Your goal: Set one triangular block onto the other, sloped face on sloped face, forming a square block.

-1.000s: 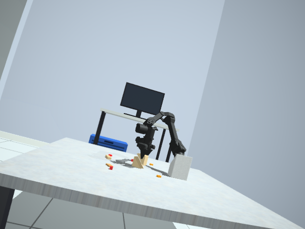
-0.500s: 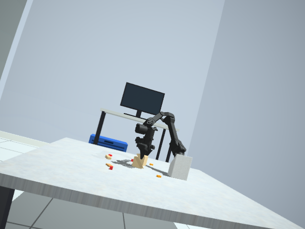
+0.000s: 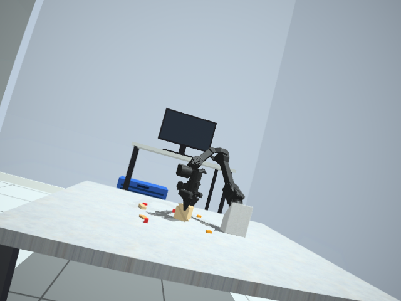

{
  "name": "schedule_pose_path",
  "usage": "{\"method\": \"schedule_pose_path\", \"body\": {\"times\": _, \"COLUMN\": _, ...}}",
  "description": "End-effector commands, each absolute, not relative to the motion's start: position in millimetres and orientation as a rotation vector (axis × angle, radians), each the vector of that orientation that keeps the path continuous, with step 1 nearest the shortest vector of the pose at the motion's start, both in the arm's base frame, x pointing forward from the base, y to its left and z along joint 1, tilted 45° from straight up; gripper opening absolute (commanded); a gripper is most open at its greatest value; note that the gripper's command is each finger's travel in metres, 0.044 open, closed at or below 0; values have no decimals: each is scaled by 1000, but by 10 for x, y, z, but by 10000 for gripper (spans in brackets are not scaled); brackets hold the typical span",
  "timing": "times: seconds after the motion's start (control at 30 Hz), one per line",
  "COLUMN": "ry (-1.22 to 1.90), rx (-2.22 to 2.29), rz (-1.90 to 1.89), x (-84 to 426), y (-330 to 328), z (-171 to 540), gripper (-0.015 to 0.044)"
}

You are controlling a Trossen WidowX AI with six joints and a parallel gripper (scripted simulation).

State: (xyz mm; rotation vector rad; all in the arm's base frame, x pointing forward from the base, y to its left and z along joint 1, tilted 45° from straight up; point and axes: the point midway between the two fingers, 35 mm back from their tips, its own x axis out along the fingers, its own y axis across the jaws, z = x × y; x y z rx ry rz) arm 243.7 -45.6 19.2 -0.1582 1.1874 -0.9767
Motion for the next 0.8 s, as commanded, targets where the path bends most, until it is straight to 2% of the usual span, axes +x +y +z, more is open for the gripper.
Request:
{"method": "schedule_pose_path", "body": {"times": 0.0, "ry": 1188, "rx": -167, "rz": -976, "x": 2446, "y": -485, "z": 178, "gripper": 0}}
{"method": "schedule_pose_path", "body": {"times": 0.77, "ry": 1187, "rx": -168, "rz": -978, "x": 2472, "y": -559, "z": 137, "gripper": 0}}
